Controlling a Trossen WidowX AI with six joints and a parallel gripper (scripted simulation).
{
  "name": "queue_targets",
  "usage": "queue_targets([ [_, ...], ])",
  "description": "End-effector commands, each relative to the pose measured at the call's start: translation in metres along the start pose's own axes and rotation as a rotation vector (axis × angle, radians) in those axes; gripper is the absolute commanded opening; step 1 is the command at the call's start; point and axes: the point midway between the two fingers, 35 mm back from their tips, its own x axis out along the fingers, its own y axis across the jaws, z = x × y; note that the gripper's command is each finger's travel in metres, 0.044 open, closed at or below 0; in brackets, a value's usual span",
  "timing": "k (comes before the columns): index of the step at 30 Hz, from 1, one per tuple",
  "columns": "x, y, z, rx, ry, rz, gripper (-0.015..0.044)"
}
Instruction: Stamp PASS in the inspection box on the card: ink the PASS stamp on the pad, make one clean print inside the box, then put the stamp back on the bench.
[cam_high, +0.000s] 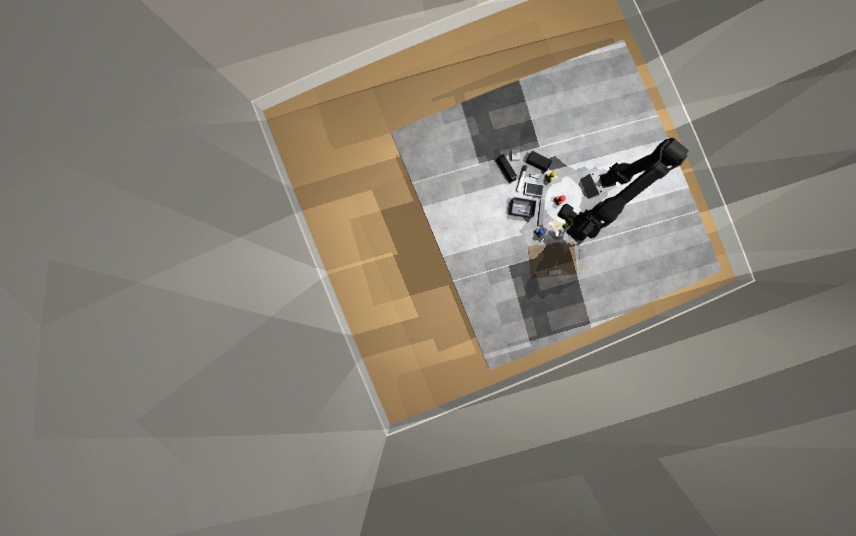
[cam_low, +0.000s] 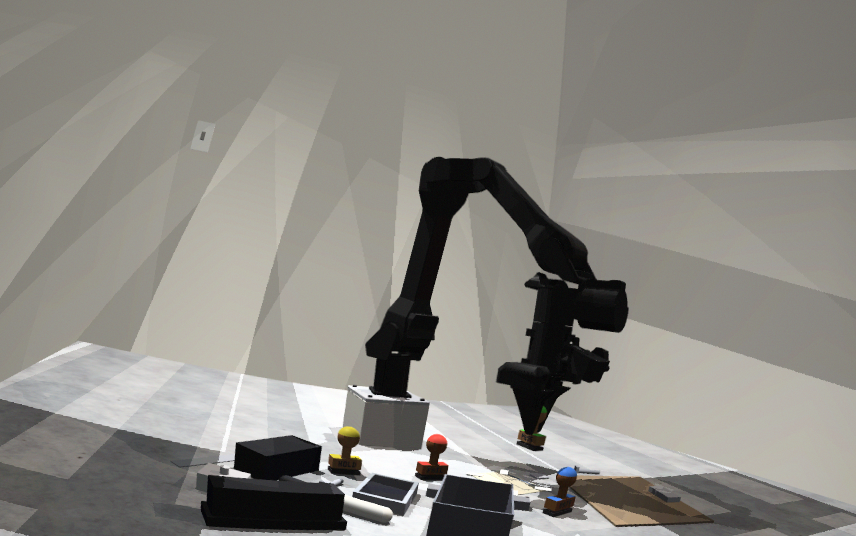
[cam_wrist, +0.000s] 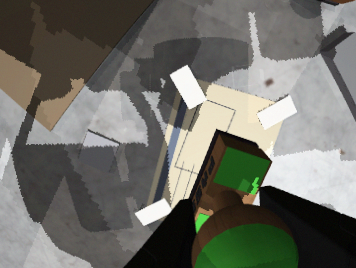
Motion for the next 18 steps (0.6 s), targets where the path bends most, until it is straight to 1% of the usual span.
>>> queue_targets([
  [1,-0.007,0.000,0.000,0.004,-0.002,0.002,0.0000],
  [6,-0.011,-0.005,0.005,0.004,-0.003,0.002,0.0000],
  [18,-0.015,-0.051,0.041,0.003,-0.006,-0.003,0.0000],
])
